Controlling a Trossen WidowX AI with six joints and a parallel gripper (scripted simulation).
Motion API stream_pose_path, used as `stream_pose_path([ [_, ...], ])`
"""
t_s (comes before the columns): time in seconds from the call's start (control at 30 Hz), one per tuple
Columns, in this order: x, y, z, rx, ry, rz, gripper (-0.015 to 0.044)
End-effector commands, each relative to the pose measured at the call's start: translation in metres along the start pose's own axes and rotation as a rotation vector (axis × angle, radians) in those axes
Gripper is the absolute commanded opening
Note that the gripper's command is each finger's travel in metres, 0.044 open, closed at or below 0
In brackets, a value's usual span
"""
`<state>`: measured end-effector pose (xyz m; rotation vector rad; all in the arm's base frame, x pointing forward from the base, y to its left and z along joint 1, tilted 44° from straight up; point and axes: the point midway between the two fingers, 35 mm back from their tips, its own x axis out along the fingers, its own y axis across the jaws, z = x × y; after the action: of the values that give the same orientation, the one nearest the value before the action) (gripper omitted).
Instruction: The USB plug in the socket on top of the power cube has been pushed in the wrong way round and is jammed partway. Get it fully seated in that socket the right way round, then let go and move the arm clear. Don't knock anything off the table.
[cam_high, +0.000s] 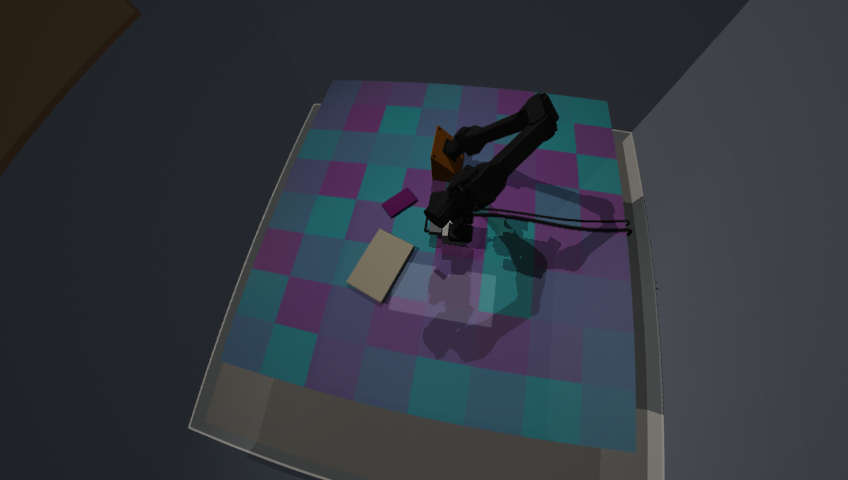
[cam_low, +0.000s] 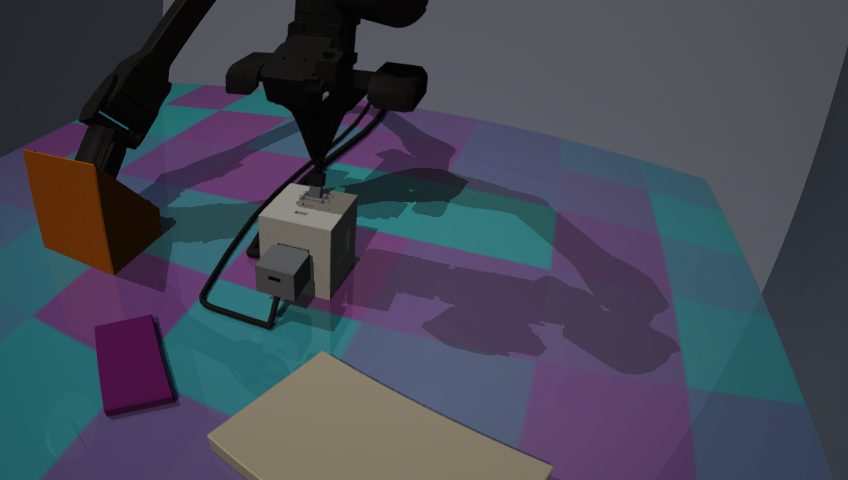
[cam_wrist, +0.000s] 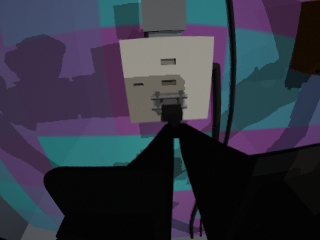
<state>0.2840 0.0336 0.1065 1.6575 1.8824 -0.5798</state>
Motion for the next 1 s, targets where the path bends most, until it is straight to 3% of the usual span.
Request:
stream_pose_path([
  [0.0, 0.0008, 0.0001, -0.0002, 0.007, 0.004, 0.003, 0.0],
  [0.97, 0.0042, 0.0001, 0.0, 0.007, 0.004, 0.003, 0.0],
])
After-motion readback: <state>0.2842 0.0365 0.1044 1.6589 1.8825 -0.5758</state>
